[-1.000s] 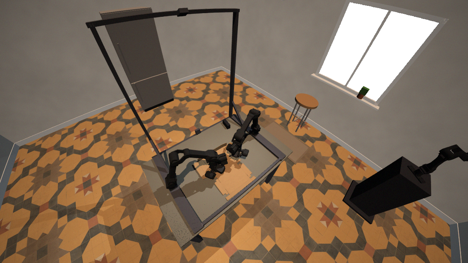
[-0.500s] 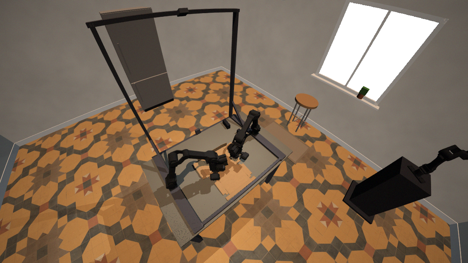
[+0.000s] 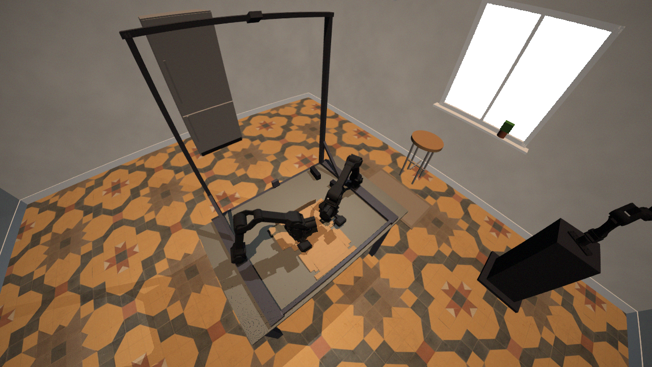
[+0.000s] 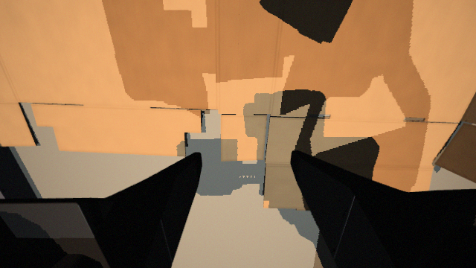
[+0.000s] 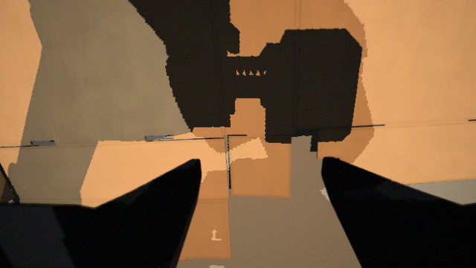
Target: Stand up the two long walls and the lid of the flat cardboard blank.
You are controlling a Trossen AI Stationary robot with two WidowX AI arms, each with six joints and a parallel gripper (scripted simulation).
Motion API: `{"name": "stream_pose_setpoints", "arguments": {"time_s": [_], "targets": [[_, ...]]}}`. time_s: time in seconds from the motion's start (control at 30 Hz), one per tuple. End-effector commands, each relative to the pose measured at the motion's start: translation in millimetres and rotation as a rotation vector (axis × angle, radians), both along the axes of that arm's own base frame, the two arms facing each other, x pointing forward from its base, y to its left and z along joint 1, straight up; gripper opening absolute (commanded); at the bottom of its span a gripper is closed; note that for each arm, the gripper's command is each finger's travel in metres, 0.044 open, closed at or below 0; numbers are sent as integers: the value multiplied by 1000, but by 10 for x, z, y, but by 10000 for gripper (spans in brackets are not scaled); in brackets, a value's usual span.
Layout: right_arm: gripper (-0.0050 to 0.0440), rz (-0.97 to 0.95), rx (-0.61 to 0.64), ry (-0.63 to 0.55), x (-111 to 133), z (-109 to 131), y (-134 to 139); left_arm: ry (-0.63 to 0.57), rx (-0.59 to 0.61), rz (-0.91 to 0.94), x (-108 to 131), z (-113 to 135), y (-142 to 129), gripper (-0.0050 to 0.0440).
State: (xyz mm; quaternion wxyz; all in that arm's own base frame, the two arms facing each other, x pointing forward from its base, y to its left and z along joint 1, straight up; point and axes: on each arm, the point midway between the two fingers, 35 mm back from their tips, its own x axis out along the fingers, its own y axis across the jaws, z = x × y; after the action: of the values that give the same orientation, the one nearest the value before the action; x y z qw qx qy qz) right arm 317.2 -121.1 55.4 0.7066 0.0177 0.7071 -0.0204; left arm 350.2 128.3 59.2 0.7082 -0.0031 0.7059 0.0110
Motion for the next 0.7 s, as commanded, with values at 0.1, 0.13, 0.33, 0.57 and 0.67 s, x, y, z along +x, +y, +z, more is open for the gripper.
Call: {"name": "stream_pose_setpoints", "arguments": {"time_s": [0.1,0.13,0.33,0.57,0.67], "targets": [[301,58,-6,-20,15,80,-25,-19,1,-24,48,57,22,302],[301,58,-6,-20,15,80,-25,-19,1,-24,53,57,21,302],[301,58,14,-21,-1,-142,-32,-18,-19,-24,90,-162,26,302],[301,58,29,-22,-33,-305,-30,-19,-34,-24,108,-324,27,302],[301,58,29,-22,-35,-305,-30,-19,-34,-24,110,-324,27,302]]}}
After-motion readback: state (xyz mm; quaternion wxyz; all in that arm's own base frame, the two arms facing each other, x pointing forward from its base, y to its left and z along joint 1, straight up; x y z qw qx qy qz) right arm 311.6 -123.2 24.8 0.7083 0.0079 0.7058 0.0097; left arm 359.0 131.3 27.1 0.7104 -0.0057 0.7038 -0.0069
